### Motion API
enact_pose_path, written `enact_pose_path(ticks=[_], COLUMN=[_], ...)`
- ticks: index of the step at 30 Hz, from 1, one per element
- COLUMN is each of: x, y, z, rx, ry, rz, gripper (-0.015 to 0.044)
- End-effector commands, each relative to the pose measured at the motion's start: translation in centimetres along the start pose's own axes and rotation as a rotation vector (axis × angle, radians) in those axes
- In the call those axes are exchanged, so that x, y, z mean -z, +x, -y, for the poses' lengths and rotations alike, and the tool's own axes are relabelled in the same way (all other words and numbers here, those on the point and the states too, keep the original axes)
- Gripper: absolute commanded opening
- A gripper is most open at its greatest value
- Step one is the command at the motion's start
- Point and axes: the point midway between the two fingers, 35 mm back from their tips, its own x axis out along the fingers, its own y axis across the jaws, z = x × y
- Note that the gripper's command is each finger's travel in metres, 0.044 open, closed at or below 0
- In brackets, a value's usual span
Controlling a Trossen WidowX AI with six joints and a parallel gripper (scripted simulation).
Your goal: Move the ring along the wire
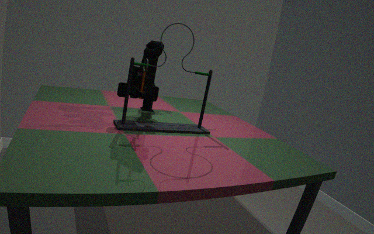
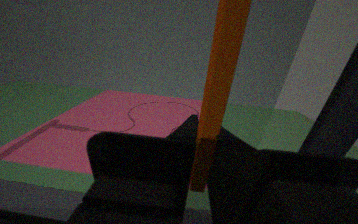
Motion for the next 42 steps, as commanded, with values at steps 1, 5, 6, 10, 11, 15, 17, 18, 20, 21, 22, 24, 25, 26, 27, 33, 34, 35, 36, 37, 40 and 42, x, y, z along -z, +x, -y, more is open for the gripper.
enact_pose_path(ticks=[1,5,6,10,11,15,17,18,20,21,22,24,25,26,27,33,34,35,36,37,40,42], x=[0.0,0.0,0.0,0.0,0.0,0.0,0.0,0.0,0.0,0.0,0.0,0.0,0.0,0.0,0.0,0.0,0.0,0.0,0.0,0.0,-0.1,-0.1], y=[0.0,0.0,0.0,0.0,0.0,0.0,0.0,0.0,0.0,0.0,0.0,0.0,0.0,0.0,0.0,0.0,0.0,0.0,0.0,0.0,0.0,0.1], z=[-0.3,-0.7,-0.8,-1.2,-1.3,-1.7,-1.9,-2.0,-2.2,-2.3,-2.5,-2.7,-2.8,-2.9,-3.0,-3.9,-4.0,-4.2,-4.4,-4.6,-5.2,-5.6], rx=[-0.001,-0.001,-0.001,-0.002,-0.002,-0.002,-0.002,-0.002,-0.003,-0.003,-0.003,-0.003,-0.003,-0.003,-0.003,-0.004,-0.004,-0.004,-0.004,-0.004,-0.004,-0.005], ry=[0.004,0.004,0.004,0.005,0.005,0.006,0.007,0.007,0.008,0.009,0.01,0.012,0.014,0.016,0.017,0.037,0.042,0.048,0.053,0.059,0.085,0.103], rz=[-0.001,-0.001,-0.001,-0.001,-0.001,-0.001,-0.001,-0.001,-0.001,-0.001,-0.002,-0.002,-0.002,-0.002,-0.002,-0.002,-0.002,-0.002,-0.002,-0.002,-0.002,-0.001], gripper=[-0.015,-0.015,-0.015,-0.015,-0.015,-0.015,-0.015,-0.015,-0.015,-0.015,-0.015,-0.015,-0.015,-0.015,-0.015,-0.015,-0.015,-0.015,-0.015,-0.015,-0.015,-0.015])
